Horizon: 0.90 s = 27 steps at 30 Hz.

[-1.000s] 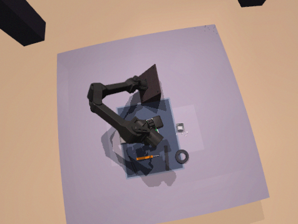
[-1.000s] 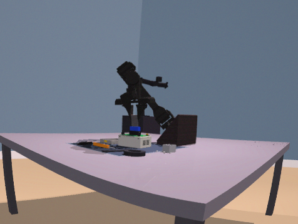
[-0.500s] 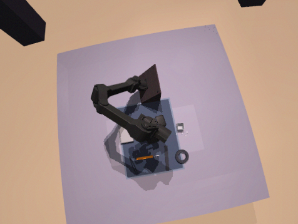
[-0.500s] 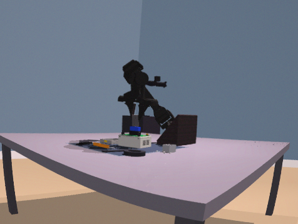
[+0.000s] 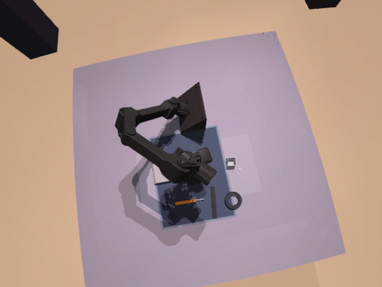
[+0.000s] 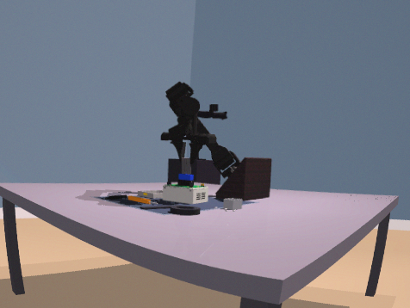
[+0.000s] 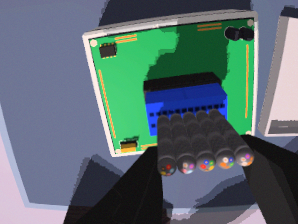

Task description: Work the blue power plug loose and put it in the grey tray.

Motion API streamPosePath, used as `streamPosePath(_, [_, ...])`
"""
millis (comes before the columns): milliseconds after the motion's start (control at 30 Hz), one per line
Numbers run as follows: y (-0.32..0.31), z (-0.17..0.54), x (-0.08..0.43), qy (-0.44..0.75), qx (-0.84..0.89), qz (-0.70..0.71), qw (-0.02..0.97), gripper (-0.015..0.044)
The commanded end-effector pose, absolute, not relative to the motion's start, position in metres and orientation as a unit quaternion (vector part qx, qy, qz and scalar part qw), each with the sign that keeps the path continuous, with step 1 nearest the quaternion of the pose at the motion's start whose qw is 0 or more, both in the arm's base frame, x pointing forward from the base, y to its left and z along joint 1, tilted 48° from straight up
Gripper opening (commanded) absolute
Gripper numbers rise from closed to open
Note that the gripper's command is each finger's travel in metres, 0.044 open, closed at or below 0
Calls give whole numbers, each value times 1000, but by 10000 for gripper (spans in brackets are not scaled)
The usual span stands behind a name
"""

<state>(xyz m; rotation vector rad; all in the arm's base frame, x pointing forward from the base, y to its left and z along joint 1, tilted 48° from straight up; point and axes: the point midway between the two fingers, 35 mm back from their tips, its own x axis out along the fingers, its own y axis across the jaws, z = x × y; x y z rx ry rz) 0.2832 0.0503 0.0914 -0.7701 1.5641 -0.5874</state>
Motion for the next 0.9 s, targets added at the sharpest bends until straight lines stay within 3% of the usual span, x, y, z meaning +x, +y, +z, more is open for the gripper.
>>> streamPosePath(0, [64,105,284,670,-331,-238,621,0])
streamPosePath(333, [45,88,283,669,-331,-238,621,0])
streamPosePath(633, [45,88,283,669,-331,-238,621,236])
streamPosePath(867, [45,88,283,669,-331,-238,621,249])
